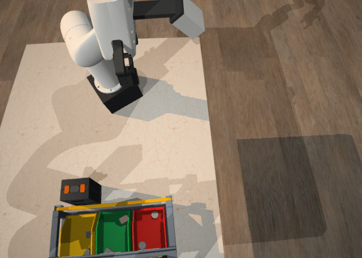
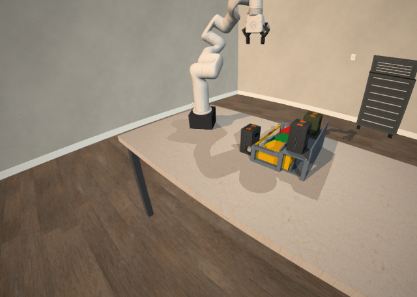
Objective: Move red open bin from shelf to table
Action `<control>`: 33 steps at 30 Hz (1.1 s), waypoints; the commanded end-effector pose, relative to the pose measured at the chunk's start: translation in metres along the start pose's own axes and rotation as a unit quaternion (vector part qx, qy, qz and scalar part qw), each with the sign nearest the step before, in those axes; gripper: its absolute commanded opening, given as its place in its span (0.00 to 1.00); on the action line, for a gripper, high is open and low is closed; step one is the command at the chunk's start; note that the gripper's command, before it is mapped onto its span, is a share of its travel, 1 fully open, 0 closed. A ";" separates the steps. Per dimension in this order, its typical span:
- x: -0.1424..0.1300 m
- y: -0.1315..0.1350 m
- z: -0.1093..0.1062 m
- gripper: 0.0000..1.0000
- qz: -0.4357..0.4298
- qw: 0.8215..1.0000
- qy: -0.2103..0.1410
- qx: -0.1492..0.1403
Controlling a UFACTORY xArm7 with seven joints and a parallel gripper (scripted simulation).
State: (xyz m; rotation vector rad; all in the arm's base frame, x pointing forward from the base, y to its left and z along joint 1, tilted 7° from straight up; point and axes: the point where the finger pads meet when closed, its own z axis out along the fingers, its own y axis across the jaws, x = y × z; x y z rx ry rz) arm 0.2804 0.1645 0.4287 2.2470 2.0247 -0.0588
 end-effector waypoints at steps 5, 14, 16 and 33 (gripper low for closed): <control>-0.025 0.032 -0.001 1.00 0.000 1.000 0.000 -0.001; -0.031 0.040 -0.001 1.00 0.000 1.000 0.000 -0.001; -0.031 0.040 -0.001 1.00 0.000 1.000 0.000 -0.001; -0.061 0.078 -0.001 1.00 0.000 1.000 0.000 -0.001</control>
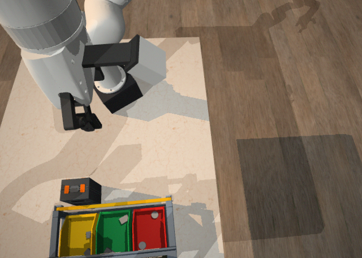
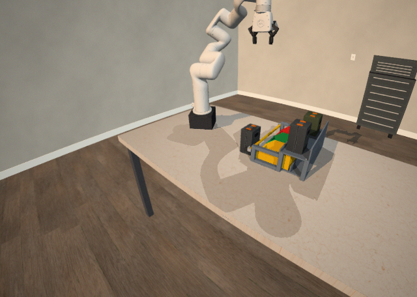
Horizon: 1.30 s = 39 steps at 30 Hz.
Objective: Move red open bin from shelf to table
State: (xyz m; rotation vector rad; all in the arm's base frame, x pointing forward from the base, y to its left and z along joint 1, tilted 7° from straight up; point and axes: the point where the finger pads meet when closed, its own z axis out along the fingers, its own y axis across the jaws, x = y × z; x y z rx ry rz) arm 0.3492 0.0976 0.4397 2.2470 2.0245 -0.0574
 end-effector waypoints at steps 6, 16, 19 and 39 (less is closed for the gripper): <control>-0.025 0.033 -0.001 1.00 0.000 1.000 0.000 -0.001; -0.031 0.040 -0.001 1.00 0.000 1.000 0.000 -0.001; -0.031 0.040 -0.001 1.00 0.000 1.000 0.000 -0.001; -0.081 0.103 -0.001 1.00 0.000 1.000 -0.001 -0.002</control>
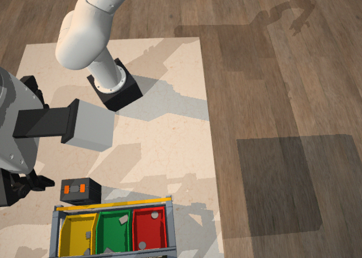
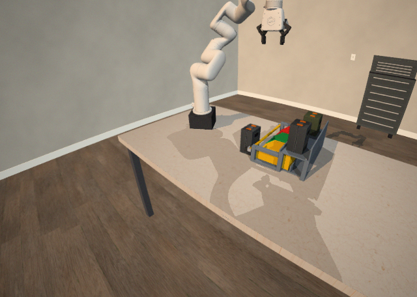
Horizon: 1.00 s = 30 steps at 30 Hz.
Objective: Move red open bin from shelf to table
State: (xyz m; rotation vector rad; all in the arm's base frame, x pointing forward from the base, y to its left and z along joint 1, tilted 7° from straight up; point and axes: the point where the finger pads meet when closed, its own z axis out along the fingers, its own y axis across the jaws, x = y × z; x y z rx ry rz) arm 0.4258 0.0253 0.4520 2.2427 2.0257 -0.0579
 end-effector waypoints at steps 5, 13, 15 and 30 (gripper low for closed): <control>-0.027 0.034 -0.001 1.00 0.001 1.000 0.000 0.000; -0.027 0.034 -0.001 1.00 0.001 1.000 0.000 0.000; -0.026 0.031 -0.001 1.00 0.001 1.000 0.000 -0.001; -0.022 0.026 0.000 1.00 0.001 1.000 0.000 0.000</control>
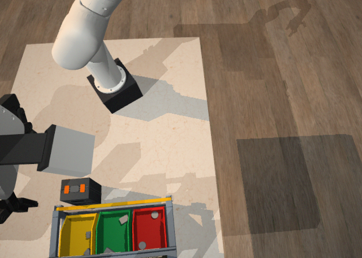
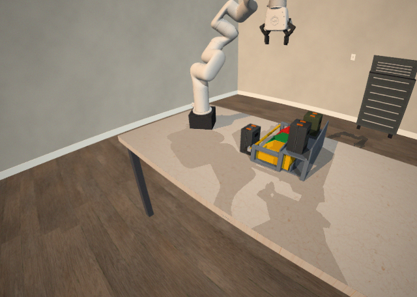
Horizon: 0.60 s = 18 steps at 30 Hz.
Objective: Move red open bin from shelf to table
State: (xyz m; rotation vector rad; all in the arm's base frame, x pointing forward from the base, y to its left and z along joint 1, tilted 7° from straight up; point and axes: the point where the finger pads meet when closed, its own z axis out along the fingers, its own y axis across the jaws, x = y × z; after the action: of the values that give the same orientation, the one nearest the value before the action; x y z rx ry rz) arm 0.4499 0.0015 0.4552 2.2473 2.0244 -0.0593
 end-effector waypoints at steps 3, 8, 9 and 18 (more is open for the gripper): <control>0.001 -0.002 -0.001 1.00 0.000 1.000 0.000 -0.002; 0.003 -0.004 -0.001 1.00 0.000 1.000 0.000 -0.002; 0.003 -0.004 -0.001 1.00 0.000 1.000 0.000 -0.002; 0.003 -0.004 -0.001 1.00 0.000 1.000 0.000 -0.002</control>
State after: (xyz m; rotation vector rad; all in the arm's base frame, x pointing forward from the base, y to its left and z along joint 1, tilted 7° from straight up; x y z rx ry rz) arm 0.4459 0.0053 0.4546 2.2474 2.0244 -0.0593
